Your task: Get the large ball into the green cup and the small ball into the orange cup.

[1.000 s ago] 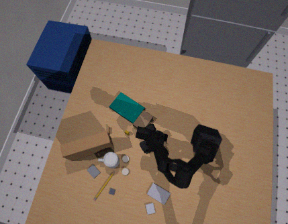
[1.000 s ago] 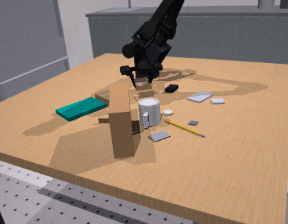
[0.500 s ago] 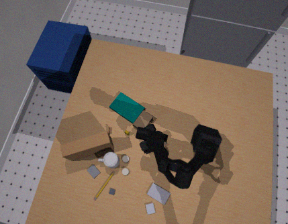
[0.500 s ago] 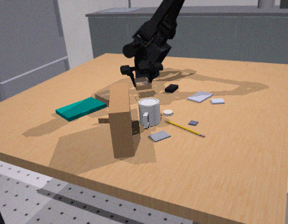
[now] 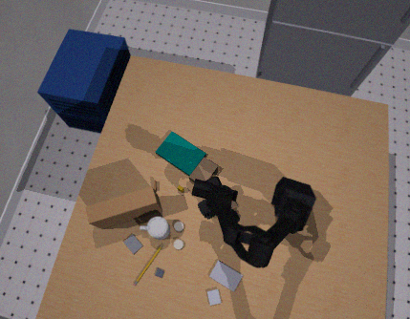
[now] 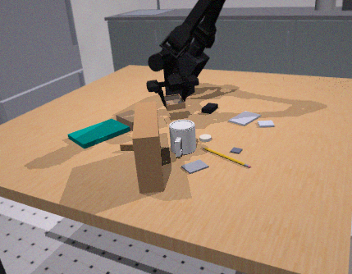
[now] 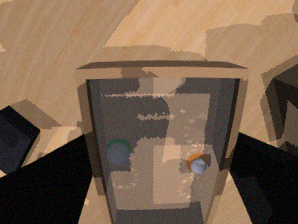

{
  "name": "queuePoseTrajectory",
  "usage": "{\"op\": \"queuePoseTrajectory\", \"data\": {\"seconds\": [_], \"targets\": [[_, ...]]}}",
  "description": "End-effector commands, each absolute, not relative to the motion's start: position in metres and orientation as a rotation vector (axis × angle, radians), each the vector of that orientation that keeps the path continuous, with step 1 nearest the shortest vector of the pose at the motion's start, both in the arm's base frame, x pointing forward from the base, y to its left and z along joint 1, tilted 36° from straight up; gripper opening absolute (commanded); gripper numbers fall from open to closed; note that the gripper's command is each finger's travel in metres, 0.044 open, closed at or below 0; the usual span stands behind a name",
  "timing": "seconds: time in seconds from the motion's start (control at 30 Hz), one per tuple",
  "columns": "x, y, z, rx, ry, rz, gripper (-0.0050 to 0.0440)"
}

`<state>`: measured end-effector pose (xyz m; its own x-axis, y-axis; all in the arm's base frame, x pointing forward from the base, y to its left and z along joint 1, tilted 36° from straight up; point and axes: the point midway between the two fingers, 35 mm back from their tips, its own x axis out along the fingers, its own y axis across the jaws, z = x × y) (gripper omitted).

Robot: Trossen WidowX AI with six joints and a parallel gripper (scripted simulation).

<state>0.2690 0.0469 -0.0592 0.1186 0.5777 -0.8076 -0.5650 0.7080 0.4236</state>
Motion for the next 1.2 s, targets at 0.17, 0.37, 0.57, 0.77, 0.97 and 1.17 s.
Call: {"op": "queuePoseTrajectory", "data": {"seconds": [0.17,0.37,0.57,0.77,0.97,1.17], "targets": [[0.268,0.047,-0.06,0.01,1.189,0.83,0.0],[0.268,0.047,-0.06,0.009,1.189,0.829,0.0],[0.268,0.047,-0.06,0.009,1.189,0.829,0.0],[0.268,0.047,-0.06,0.009,1.189,0.829,0.0],[0.271,0.053,-0.069,0.006,1.189,0.829,0.0],[0.274,0.067,-0.089,0.001,1.188,0.83,0.0]]}}
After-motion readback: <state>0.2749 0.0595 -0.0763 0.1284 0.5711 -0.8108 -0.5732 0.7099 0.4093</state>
